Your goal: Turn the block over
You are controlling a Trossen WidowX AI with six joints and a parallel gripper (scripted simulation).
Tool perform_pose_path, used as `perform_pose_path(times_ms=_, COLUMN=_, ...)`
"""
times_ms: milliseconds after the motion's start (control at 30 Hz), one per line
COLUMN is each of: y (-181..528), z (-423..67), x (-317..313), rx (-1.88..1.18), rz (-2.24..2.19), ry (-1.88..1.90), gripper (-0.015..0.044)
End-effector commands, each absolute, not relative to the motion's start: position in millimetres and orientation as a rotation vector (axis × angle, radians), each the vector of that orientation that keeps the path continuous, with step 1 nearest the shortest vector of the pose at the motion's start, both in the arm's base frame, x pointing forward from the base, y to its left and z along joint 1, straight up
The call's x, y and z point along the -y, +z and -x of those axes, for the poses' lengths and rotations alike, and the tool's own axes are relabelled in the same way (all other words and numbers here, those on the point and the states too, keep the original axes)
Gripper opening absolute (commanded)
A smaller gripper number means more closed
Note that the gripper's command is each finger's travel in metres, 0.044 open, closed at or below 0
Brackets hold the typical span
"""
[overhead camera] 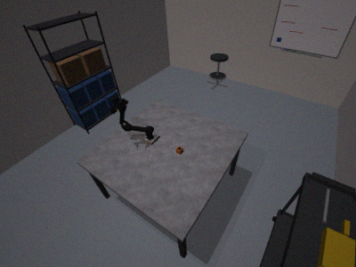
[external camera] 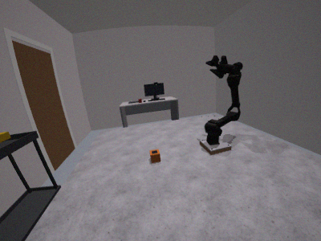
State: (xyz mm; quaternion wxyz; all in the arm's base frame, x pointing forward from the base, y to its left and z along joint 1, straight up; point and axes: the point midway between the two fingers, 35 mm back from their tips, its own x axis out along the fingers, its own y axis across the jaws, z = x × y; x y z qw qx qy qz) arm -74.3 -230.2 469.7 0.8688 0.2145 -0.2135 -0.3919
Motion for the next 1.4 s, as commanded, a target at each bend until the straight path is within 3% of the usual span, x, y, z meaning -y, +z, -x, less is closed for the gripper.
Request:
perform_pose_path(times_ms=0, y=470.6, z=73.6, x=229.5, rx=0.447, rz=-0.446, ry=-0.819, gripper=0.0426)
perform_pose_path(times_ms=300, y=526.1, z=-0.3, x=163.5, rx=0.435, rz=-0.193, ry=-0.690, gripper=0.0440)
perform_pose_path(times_ms=767, y=534.7, z=-123.1, x=71.9, rx=0.253, rz=0.199, ry=-0.527, gripper=0.0440)
perform_pose_path(times_ms=1067, y=491.5, z=-234.5, x=2.6, rx=-0.016, rz=0.381, ry=-0.300, gripper=0.0440)
perform_pose_path(times_ms=1367, y=393.2, z=-326.4, x=-49.9, rx=-0.411, rz=0.450, ry=-0.072, gripper=0.0440)
